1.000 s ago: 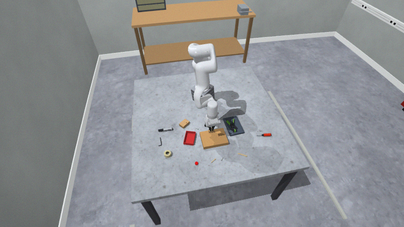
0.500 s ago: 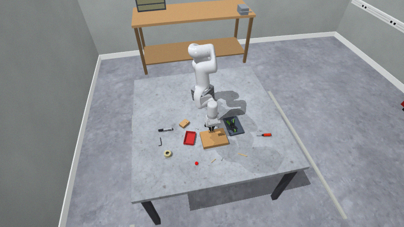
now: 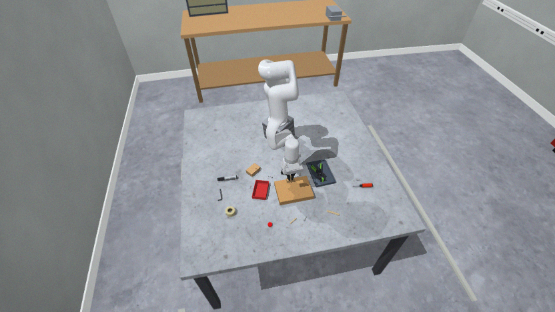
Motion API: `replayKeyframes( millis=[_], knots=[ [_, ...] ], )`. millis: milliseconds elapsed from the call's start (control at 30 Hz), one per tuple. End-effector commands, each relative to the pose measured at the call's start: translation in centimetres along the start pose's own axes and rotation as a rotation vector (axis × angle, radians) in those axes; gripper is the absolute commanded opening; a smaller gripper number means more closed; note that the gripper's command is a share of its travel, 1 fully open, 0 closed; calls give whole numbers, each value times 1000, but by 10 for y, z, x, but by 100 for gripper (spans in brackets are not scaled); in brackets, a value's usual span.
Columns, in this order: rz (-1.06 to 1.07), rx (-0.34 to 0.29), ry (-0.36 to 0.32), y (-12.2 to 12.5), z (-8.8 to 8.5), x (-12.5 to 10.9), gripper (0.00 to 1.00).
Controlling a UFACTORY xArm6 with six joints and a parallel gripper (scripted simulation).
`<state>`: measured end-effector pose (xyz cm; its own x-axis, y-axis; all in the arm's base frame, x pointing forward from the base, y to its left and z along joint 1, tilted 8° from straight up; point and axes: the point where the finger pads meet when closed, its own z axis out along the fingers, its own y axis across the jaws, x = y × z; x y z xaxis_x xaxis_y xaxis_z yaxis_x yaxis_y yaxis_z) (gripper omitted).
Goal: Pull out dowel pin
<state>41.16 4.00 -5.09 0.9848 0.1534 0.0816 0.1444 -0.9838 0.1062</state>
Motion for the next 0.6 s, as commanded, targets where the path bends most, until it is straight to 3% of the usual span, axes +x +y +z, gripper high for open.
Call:
replayKeyframes(
  millis=[0,67,100,567],
  knots=[
    [0,0,3,0,-1,1,0],
    [0,0,3,0,-1,1,0],
    [0,0,3,0,-1,1,28],
    [0,0,3,0,-1,1,28]
  ],
)
